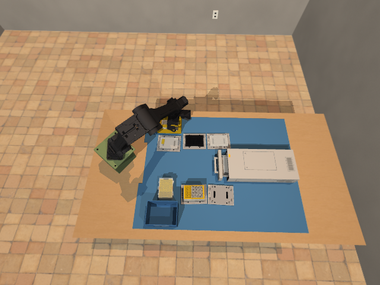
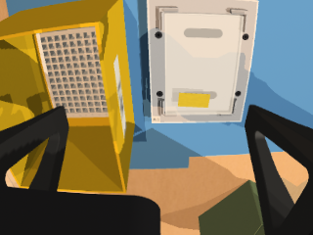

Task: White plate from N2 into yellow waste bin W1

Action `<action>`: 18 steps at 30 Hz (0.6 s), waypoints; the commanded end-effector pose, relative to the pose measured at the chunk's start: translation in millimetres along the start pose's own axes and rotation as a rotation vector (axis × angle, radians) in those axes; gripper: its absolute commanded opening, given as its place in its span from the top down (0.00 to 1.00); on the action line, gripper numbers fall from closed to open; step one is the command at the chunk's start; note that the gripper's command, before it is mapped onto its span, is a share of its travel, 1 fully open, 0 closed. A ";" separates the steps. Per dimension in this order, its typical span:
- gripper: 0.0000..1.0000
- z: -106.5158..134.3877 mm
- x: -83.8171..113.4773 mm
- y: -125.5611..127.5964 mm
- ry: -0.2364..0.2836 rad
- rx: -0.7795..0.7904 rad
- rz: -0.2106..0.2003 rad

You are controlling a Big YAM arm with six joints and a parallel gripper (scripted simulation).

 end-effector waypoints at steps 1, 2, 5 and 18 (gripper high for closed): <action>0.00 0.3 0.2 -14.1 0.018 0.032 0.011; 0.00 -1.2 1.4 -17.6 0.018 0.032 0.011; 0.00 -5.6 5.0 -28.0 0.018 0.033 0.011; 0.00 -21.7 18.4 -66.3 0.018 0.033 0.012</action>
Point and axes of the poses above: the point where the finger pads meet when closed, its own x axis back along the fingers, its own y axis across the jaws, z = x × y, the point moved 10 cm from there along x, back along the fingers, and after that the axes turned 1 degree about x, right-handed, at the moved point
